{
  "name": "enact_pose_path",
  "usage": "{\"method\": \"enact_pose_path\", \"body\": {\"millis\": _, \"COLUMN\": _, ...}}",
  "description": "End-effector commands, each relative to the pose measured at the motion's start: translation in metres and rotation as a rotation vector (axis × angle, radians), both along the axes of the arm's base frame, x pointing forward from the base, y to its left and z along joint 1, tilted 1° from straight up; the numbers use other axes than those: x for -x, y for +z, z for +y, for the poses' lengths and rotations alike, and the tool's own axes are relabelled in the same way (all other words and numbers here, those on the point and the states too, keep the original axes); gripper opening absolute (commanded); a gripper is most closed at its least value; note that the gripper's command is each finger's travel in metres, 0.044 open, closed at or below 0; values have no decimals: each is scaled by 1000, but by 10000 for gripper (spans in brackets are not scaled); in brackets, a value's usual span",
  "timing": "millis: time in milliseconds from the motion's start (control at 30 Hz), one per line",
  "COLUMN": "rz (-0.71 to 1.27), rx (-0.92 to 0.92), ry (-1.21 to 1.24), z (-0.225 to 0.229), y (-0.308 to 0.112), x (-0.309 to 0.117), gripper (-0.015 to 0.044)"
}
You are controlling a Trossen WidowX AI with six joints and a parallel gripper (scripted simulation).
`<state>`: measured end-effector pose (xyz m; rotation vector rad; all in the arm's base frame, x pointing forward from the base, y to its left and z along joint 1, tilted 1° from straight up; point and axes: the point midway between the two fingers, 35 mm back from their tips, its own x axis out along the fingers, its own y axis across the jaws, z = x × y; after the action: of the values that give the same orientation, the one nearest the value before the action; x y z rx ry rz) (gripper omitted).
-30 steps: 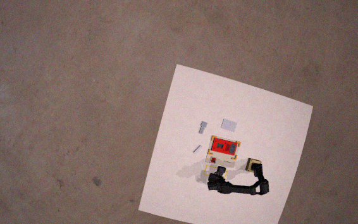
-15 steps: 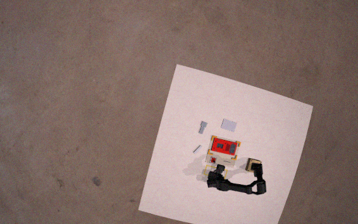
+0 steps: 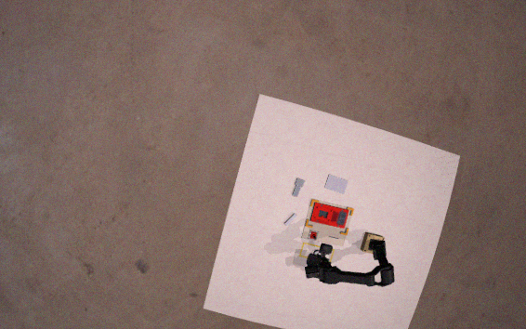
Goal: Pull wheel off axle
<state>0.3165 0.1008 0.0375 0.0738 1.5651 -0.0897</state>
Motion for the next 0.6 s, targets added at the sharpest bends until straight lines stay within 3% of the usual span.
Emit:
{"method": "enact_pose_path", "body": {"millis": 0, "rz": -19, "rx": -8, "ry": -3, "z": 1, "y": 25, "x": -1, "gripper": 300}}
{"method": "enact_pose_path", "body": {"millis": 67, "rz": -19, "rx": -8, "ry": -3, "z": 1, "y": 25, "x": -1, "gripper": 300}}
{"method": "enact_pose_path", "body": {"millis": 267, "rz": -17, "rx": -7, "ry": -1, "z": -12, "y": 48, "x": 39, "gripper": 440}}
{"method": "enact_pose_path", "body": {"millis": 433, "rz": -11, "rx": -6, "ry": -3, "z": -25, "y": 69, "x": 82, "gripper": 440}}
{"method": "enact_pose_path", "body": {"millis": 567, "rz": -11, "rx": -6, "ry": -3, "z": -26, "y": 69, "x": 83, "gripper": 440}}
